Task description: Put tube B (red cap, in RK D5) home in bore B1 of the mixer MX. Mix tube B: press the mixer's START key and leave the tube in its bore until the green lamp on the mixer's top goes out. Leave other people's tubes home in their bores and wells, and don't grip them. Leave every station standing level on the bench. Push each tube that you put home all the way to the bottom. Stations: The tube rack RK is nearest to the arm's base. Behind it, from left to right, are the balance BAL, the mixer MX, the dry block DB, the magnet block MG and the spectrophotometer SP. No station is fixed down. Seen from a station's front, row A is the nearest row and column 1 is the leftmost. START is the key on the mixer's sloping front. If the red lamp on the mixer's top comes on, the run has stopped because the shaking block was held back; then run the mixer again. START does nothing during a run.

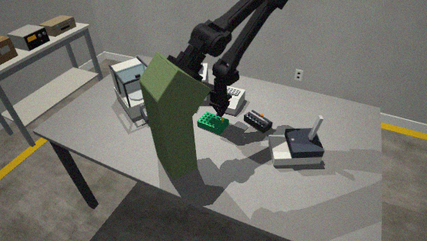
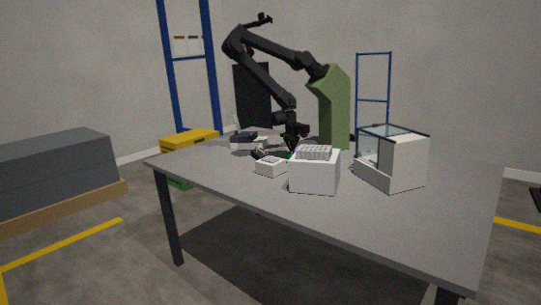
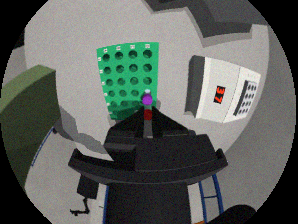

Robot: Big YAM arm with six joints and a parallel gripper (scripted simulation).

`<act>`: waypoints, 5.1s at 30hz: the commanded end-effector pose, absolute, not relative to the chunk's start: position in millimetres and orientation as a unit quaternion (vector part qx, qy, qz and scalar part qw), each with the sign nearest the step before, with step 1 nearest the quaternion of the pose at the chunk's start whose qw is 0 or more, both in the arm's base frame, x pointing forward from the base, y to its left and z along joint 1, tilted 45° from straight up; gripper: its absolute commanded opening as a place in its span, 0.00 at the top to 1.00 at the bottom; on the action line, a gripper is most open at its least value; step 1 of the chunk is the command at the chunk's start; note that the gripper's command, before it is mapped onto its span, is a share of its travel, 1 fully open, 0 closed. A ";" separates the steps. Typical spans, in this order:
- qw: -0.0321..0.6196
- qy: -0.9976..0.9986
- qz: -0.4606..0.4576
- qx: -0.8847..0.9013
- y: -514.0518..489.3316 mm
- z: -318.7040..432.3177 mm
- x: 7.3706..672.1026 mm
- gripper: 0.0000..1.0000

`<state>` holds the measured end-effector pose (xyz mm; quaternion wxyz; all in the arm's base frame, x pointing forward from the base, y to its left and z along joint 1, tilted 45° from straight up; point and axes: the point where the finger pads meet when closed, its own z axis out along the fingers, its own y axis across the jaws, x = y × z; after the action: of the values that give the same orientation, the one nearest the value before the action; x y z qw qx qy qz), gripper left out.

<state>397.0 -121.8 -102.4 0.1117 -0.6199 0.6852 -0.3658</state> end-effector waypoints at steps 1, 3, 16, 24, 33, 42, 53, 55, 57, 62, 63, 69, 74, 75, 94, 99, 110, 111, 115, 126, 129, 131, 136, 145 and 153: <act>0.108 0.688 -0.354 -0.625 -111.2 -101.4 376.3 0.91; 0.108 0.688 -0.354 -0.624 -111.6 -100.8 375.5 0.91; 0.107 0.689 -0.354 -0.624 -110.2 -97.2 371.7 0.91; 0.107 0.690 -0.354 -0.622 -111.0 -95.3 369.2 0.91; 0.107 0.689 -0.354 -0.623 -108.2 -92.5 366.7 0.91; 0.105 0.690 -0.352 -0.624 -108.3 -95.4 364.6 0.91; 0.104 0.690 -0.351 -0.625 -107.6 -98.3 363.3 0.91; 0.104 0.690 -0.351 -0.625 -107.5 -98.6 363.2 0.91; 0.104 0.689 -0.351 -0.625 -107.4 -98.8 363.1 0.91; 0.104 0.689 -0.351 -0.625 -107.1 -100.0 362.6 0.91; 0.105 0.689 -0.351 -0.625 -107.0 -100.3 362.5 0.91; 0.104 0.689 -0.350 -0.626 -106.5 -101.5 361.9 0.91; 0.105 0.689 -0.351 -0.625 -106.5 -101.1 362.1 0.91; 0.105 0.689 -0.351 -0.626 -106.5 -101.4 362.0 0.91; 0.108 0.687 -0.355 -0.624 -97.4 -71.4 352.9 0.91; 0.107 0.690 -0.356 -0.621 -99.4 -68.7 348.8 0.91; 0.103 0.692 -0.352 -0.621 -101.5 -72.9 344.7 0.91; 0.103 0.692 -0.352 -0.621 -101.5 -72.9 344.7 0.91; 0.103 0.692 -0.352 -0.621 -101.5 -72.9 344.7 0.91; 0.103 0.692 -0.352 -0.621 -101.5 -72.9 344.7 0.91; 0.103 0.692 -0.352 -0.621 -101.5 -72.9 344.7 0.91; 0.103 0.692 -0.352 -0.621 -101.5 -72.9 344.7 0.91; 0.103 0.692 -0.352 -0.621 -101.5 -72.9 344.7 0.91; 0.103 0.692 -0.352 -0.621 -101.5 -72.9 344.7 0.91; 0.110 0.686 -0.358 -0.624 -92.9 -62.0 342.9 0.91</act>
<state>364.7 -102.1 -63.0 0.1138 -0.6202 0.6831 -0.3685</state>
